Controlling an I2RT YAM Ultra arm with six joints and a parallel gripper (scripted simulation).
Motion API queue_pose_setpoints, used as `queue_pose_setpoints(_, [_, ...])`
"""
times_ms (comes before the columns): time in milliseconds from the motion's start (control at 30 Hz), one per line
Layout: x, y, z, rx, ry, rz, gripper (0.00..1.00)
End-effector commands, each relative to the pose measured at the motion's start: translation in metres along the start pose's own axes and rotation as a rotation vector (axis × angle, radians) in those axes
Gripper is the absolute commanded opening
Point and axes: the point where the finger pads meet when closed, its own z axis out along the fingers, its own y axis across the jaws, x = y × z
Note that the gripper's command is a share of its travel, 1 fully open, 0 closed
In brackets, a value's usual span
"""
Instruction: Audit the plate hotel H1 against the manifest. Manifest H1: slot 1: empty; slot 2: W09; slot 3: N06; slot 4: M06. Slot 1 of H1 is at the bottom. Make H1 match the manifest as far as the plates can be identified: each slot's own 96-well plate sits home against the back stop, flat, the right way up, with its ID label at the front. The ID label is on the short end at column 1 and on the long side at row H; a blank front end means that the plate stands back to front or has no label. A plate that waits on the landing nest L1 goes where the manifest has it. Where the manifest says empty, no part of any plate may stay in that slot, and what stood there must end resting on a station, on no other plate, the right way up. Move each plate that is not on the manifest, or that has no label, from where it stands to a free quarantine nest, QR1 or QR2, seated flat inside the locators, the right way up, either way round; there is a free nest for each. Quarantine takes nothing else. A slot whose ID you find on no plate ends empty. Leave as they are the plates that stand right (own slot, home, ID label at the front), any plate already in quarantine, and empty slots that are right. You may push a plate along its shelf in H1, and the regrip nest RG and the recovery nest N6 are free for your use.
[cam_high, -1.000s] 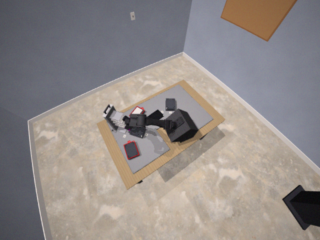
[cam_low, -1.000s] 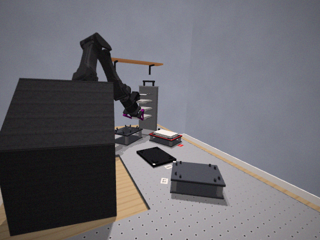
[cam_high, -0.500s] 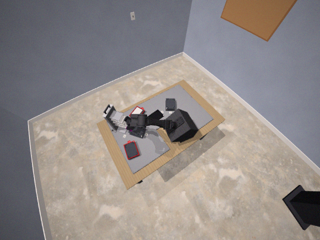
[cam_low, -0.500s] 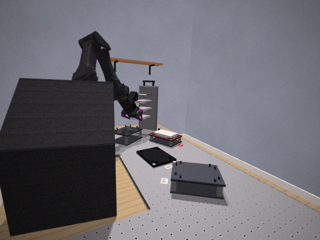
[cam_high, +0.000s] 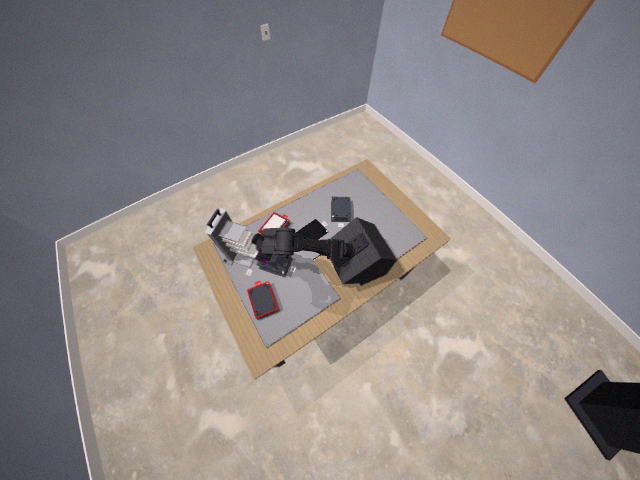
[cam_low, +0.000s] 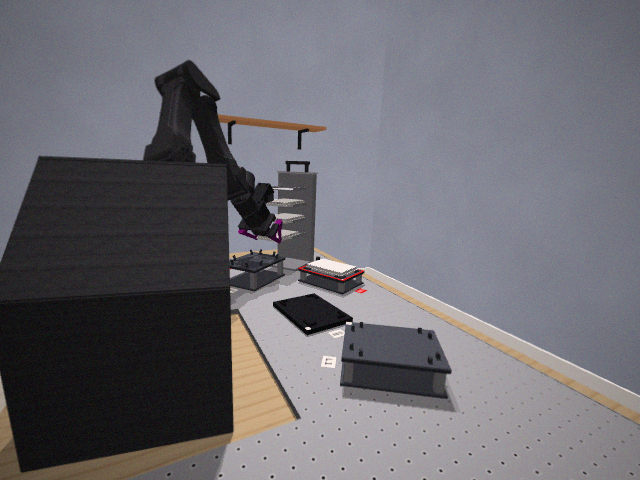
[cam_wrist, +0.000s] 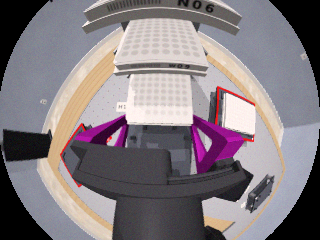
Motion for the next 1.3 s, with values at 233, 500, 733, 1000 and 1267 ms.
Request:
queue_pose_setpoints(233, [0.001,0.002,-0.016,0.0,-0.033,0.002,0.85])
queue_pose_setpoints(500, [0.008,0.004,-0.022,-0.002,-0.032,0.002,0.85])
queue_pose_setpoints(733, [0.014,0.002,-0.028,0.0,-0.033,0.002,0.85])
queue_pose_setpoints(1000, [0.02,0.001,-0.034,0.002,-0.034,0.002,0.85])
queue_pose_setpoints(1267, [0.028,0.003,-0.041,-0.003,-0.031,0.002,0.85])
